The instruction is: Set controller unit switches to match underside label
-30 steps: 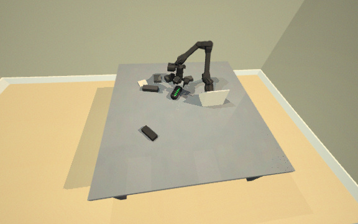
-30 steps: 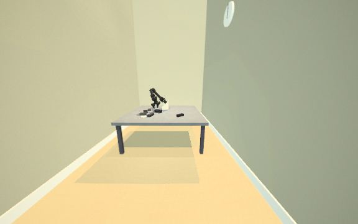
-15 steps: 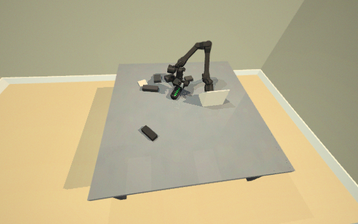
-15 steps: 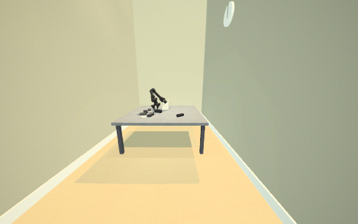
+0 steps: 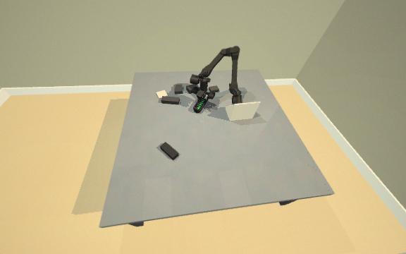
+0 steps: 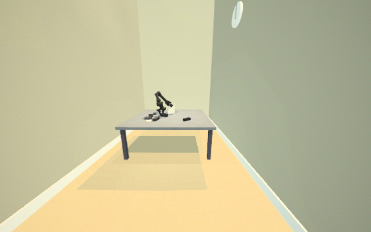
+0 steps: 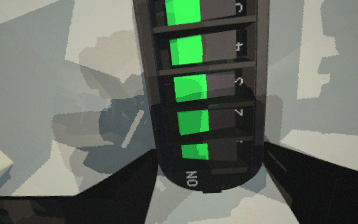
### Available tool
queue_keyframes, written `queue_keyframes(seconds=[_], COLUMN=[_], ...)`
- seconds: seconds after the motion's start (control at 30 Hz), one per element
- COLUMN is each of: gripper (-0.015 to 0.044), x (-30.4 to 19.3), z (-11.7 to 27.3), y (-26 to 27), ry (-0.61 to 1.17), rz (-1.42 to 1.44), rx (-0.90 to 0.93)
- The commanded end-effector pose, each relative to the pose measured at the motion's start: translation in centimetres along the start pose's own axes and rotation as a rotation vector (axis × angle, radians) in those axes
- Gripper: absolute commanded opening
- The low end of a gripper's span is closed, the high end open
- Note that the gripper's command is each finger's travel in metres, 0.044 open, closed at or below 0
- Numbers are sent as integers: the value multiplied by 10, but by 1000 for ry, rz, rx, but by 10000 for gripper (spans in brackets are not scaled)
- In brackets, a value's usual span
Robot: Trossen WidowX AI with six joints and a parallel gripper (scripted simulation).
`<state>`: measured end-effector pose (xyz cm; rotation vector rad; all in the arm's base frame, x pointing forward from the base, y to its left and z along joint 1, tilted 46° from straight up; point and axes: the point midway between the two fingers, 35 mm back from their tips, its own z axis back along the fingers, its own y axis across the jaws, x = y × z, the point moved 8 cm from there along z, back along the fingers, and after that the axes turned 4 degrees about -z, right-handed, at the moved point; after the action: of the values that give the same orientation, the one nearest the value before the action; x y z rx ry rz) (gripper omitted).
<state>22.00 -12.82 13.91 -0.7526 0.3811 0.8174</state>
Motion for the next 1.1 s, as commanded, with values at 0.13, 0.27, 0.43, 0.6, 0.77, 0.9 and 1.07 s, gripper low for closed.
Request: queue_keyframes(seconds=[0.13, 0.27, 0.43, 0.6, 0.77, 0.9, 1.07], gripper=[262, 215, 84, 0, 0, 0, 79], x=[0, 0, -2, -6, -11, -14, -9], z=[0, 0, 0, 0, 0, 0, 0], y=[0, 0, -1, -3, -4, -6, -3], ry=[-4, -4, -4, -4, -4, -4, -22], rz=[1, 1, 1, 1, 1, 1, 16], rx=[0, 0, 0, 0, -1, -1, 4])
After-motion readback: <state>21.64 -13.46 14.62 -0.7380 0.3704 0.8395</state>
